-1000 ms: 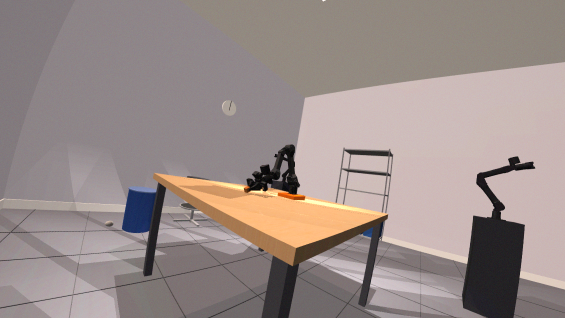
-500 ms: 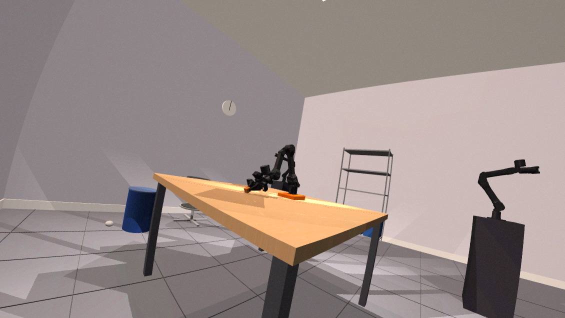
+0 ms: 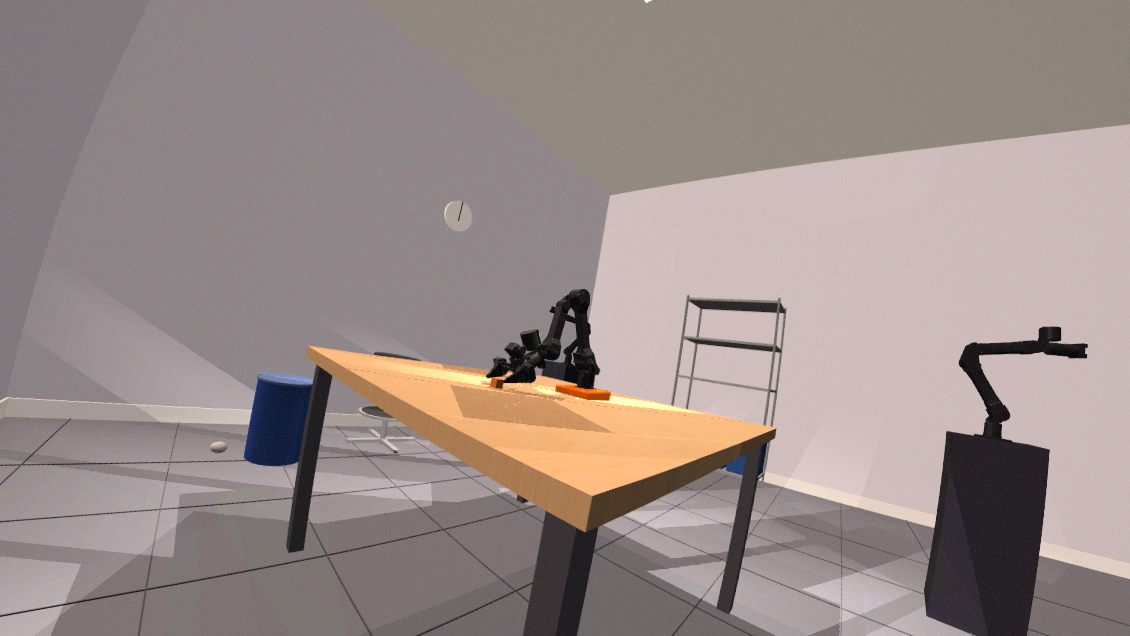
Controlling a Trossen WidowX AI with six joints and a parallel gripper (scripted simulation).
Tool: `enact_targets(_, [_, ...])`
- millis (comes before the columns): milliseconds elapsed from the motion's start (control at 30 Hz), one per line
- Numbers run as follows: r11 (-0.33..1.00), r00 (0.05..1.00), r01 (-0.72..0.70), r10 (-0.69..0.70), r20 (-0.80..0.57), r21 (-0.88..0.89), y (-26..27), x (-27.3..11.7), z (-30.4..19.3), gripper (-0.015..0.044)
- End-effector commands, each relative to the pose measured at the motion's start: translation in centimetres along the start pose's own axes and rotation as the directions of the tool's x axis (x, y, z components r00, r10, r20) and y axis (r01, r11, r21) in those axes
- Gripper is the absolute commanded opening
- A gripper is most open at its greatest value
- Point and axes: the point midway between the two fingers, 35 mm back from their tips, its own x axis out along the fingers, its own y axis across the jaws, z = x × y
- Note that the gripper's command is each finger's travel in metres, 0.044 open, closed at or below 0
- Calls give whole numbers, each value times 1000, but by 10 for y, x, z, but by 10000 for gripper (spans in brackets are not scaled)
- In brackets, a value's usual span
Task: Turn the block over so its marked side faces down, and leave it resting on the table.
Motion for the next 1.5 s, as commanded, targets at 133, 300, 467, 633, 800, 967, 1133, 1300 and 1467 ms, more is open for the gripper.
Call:
enact_targets(133, [1000,1000,-4,4,0,4,1,0,0,440])
enact_targets(300, [1000,1000,-4,4,0,4,1,0,0,440])
enact_targets(467, [1000,1000,-4,4,0,4,1,0,0,440])
enact_targets(633, [1000,1000,-4,4,0,4,1,0,0,440])
enact_targets(800, [1000,1000,-4,4,0,4,1,0,0,440])
enact_targets(967, [1000,999,-4,4,-34,3,0,2,2,440])
enact_targets(1133, [1000,979,-4,4,-206,-2,-3,2,19,440])
enact_targets(1300, [1000,919,-6,5,-393,-2,-2,-21,40,440])
enact_targets(1467, [1000,854,-5,5,-520,3,0,-51,54,440])
